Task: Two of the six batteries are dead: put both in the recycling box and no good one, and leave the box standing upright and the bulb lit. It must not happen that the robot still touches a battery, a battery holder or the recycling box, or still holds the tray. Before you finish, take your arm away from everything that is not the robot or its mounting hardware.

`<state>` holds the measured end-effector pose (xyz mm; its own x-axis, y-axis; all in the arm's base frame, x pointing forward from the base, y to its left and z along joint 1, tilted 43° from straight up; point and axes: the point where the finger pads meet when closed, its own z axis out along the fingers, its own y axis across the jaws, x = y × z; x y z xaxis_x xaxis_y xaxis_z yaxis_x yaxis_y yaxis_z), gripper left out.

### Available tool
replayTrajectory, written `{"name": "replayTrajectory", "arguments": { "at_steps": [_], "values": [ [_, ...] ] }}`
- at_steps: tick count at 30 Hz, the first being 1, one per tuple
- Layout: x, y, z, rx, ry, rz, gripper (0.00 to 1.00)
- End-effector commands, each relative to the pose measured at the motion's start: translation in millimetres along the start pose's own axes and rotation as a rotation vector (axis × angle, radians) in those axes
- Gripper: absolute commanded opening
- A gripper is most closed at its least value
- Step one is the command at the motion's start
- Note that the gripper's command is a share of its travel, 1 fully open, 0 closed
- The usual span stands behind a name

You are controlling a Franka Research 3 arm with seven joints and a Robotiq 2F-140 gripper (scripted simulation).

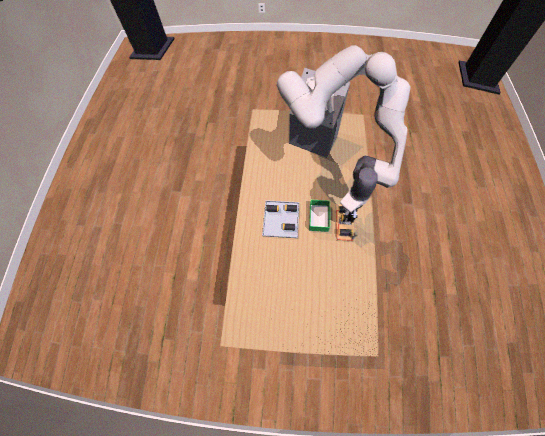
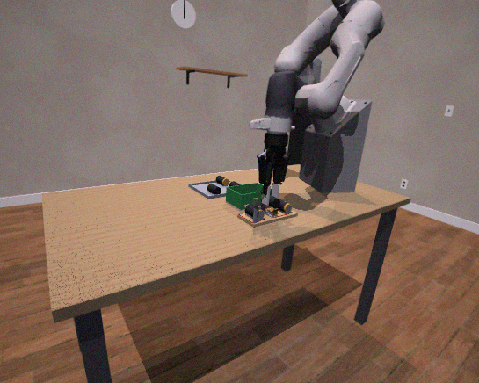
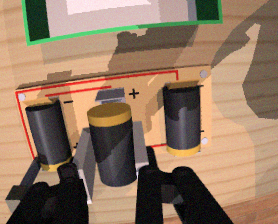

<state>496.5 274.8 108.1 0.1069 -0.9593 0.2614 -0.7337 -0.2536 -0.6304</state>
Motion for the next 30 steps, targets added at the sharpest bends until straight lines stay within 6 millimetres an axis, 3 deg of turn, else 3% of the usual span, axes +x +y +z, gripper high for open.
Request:
{"name": "replayTrajectory", "arguments": {
  "at_steps": [1,14,30],
  "values": [
    [-1,-1,0,0.004,0.000,-0.007,0.16],
    [-1,-1,2,0.004,0.000,-0.007,0.16],
    [-1,-1,24,0.004,0.000,-0.007,0.16]
  ]
}}
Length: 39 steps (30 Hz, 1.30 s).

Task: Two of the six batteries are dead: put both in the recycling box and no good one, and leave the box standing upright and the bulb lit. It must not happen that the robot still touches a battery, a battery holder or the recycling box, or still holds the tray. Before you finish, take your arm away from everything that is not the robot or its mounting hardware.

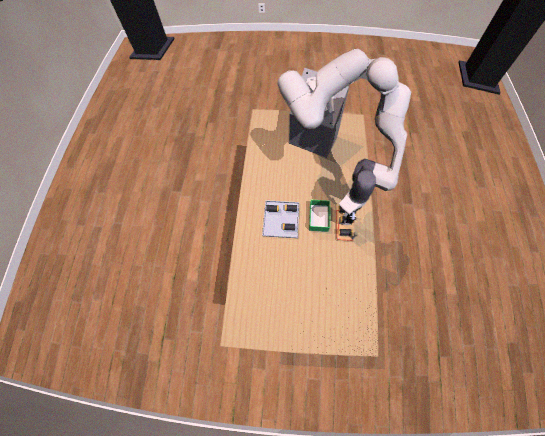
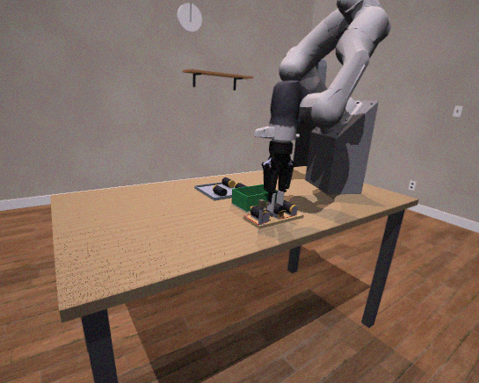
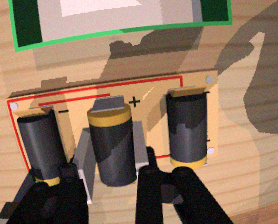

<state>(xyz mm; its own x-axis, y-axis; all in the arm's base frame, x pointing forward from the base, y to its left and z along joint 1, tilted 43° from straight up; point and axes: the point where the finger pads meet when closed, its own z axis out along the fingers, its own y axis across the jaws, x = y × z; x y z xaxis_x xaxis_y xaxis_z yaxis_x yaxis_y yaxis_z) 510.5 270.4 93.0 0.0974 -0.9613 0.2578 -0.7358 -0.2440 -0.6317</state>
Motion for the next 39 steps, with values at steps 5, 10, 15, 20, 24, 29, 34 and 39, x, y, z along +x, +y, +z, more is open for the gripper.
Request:
{"name": "replayTrajectory", "arguments": {
  "at_steps": [5,10,15,20,24,29,34,39],
  "values": [
    [-2.5,-1.5,8.7,0.005,-0.004,-0.017,0.16],
    [-2.5,-1.5,10.2,0.005,-0.004,-0.017,0.16],
    [-2.5,-1.5,10.2,0.005,-0.004,-0.017,0.16],
    [-2.5,-1.5,10.2,0.005,-0.004,-0.017,0.16],
    [-2.5,-1.5,10.2,0.005,-0.004,-0.017,0.29],
    [-2.5,-1.5,10.2,0.005,-0.004,-0.017,0.29],
    [-2.5,-1.5,10.2,0.005,-0.004,-0.017,0.29],
    [-2.5,-1.5,10.2,0.005,-0.004,-0.017,0.29]
  ]
}}
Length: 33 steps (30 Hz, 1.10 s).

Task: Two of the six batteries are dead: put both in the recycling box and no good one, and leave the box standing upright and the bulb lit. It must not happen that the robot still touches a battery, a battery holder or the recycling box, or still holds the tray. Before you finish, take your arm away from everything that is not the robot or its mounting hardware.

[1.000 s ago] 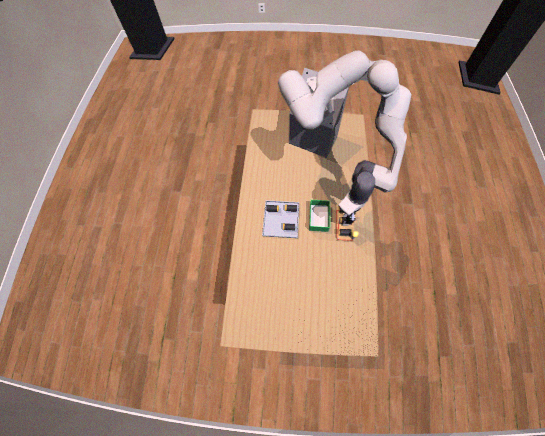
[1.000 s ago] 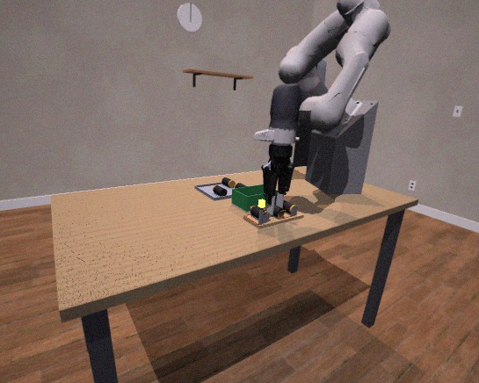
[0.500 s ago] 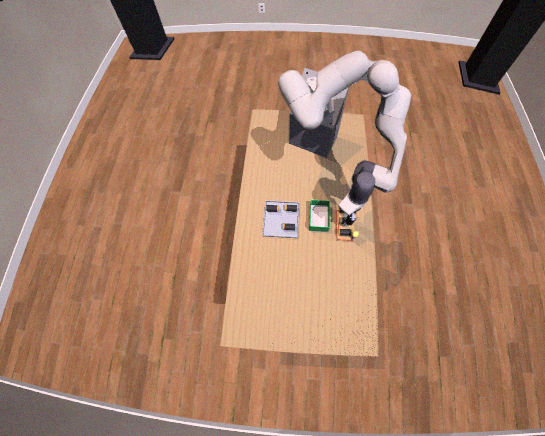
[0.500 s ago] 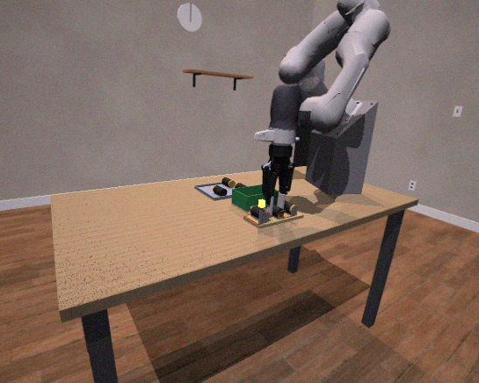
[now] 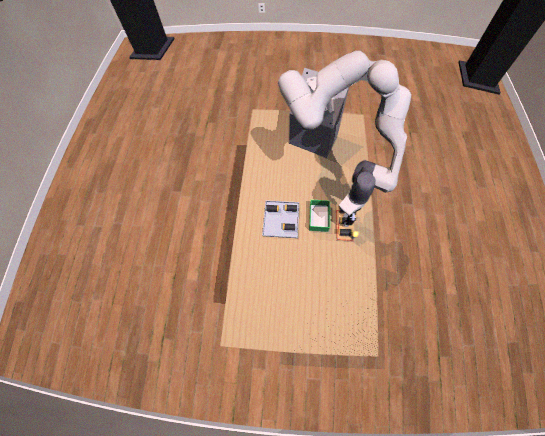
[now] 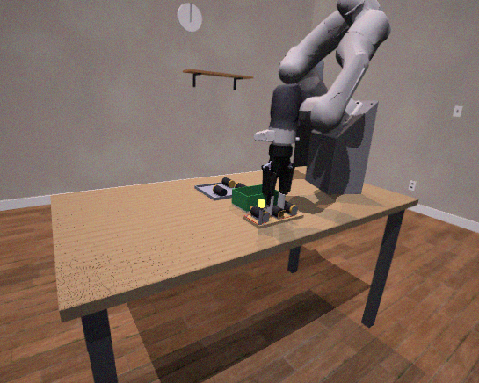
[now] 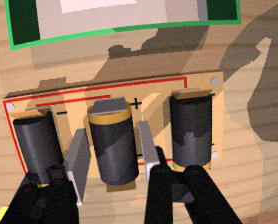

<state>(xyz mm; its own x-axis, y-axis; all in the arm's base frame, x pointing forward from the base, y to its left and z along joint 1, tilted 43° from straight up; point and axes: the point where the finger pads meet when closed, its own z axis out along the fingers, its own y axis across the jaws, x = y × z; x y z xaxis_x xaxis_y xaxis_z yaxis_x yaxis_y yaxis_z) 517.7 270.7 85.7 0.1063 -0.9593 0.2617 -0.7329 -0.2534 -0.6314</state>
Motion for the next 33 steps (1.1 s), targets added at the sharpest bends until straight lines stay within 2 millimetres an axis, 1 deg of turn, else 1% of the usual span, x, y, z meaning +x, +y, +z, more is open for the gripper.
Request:
{"name": "replayTrajectory", "arguments": {
  "at_steps": [1,8,10,14,23,25,29,33],
  "values": [
    [-1,-1,0,0.002,-0.001,-0.008,0.29],
    [-1,-1,-1,0.002,-0.001,-0.008,0.29],
    [-1,-1,-4,0.002,-0.001,-0.008,0.29],
    [-1,-1,-17,0.002,-0.001,-0.008,0.29],
    [-1,-1,-56,0.002,-0.001,-0.008,0.29],
    [-1,-1,-56,0.002,-0.001,-0.008,0.29],
    [-1,-1,-64,0.002,-0.001,-0.008,0.29],
    [-1,-1,-65,0.002,-0.001,-0.008,0.29]
  ]
}}
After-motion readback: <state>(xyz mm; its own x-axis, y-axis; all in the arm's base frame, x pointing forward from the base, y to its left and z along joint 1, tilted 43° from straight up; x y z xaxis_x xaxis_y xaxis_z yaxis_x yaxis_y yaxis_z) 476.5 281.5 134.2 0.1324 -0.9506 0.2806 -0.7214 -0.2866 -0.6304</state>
